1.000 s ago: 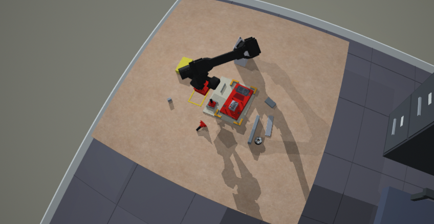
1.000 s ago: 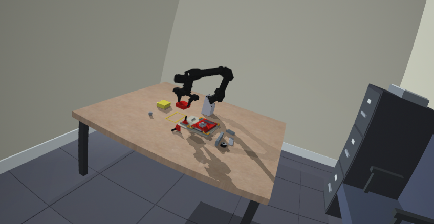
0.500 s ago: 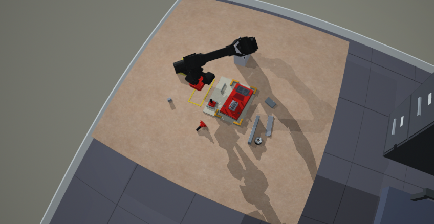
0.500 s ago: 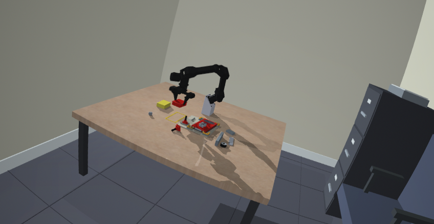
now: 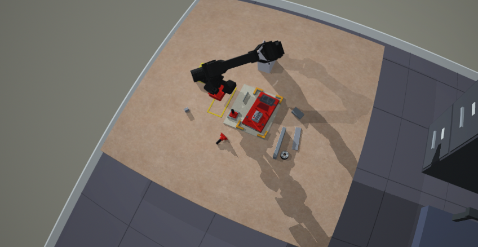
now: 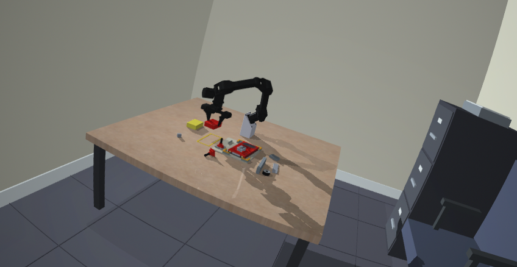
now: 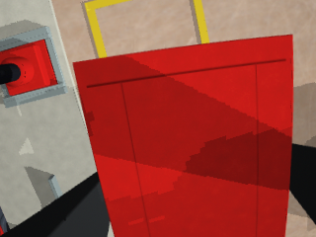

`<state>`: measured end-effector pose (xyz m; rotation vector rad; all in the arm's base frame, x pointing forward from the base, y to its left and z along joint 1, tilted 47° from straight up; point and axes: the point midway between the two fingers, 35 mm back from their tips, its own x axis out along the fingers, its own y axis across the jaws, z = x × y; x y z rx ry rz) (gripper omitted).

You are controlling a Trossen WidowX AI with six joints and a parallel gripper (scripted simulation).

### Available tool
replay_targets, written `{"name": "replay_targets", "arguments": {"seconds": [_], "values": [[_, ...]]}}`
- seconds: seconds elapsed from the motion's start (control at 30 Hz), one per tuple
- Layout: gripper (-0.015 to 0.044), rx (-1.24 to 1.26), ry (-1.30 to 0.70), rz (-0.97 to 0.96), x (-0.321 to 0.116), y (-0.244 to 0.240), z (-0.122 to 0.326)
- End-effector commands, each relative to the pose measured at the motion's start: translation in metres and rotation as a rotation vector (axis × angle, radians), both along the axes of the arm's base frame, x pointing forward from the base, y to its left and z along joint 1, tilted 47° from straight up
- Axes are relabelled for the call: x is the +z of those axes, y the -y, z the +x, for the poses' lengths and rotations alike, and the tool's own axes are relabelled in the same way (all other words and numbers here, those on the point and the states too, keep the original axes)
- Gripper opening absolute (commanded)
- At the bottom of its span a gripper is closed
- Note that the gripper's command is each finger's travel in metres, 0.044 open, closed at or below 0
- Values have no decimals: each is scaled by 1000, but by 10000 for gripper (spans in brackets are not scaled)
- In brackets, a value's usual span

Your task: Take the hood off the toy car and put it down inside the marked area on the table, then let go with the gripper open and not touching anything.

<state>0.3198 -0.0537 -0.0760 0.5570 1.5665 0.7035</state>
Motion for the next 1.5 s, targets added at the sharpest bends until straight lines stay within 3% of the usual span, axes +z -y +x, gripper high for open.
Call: {"name": "replay_targets", "arguments": {"seconds": [0.0, 1.47], "values": [[0, -4, -3, 1, -2, -2, 0], [0, -4, -3, 1, -21, -20, -2]]}}
